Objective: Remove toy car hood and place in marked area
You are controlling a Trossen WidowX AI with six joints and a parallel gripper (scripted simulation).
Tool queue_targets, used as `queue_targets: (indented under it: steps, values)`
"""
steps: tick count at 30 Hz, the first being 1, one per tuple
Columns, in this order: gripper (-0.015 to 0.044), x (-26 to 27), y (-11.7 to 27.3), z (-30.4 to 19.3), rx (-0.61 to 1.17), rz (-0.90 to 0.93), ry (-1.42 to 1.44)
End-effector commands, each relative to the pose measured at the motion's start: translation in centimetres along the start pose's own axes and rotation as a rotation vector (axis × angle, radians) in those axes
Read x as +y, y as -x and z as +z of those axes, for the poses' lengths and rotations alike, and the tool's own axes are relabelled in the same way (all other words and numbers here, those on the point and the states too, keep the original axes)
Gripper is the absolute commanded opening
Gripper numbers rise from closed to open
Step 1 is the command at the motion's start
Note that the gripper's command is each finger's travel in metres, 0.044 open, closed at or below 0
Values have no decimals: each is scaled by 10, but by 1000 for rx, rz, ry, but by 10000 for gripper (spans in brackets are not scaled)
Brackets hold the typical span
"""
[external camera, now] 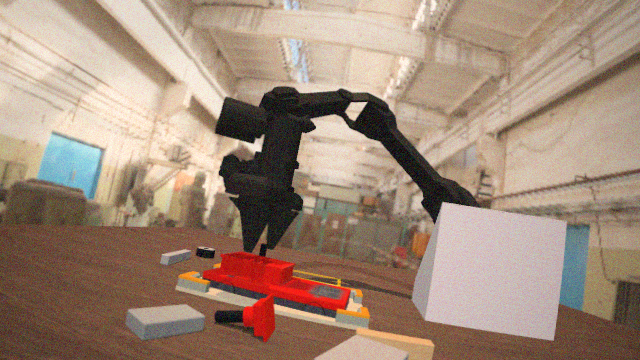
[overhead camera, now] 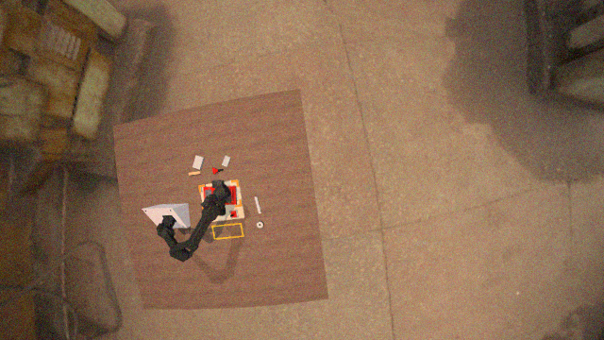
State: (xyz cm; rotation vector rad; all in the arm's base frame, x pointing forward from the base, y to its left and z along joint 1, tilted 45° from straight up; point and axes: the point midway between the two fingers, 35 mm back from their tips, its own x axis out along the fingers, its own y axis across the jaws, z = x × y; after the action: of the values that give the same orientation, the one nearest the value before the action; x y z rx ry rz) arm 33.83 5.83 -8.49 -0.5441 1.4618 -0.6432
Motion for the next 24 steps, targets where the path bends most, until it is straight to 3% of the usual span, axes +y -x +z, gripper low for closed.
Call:
queue_targets:
  steps: [1,24]
  values:
    - [440,-1,-5,-1,2,-7,6]
    - [440,-1,-16,-2,2,-8,6]
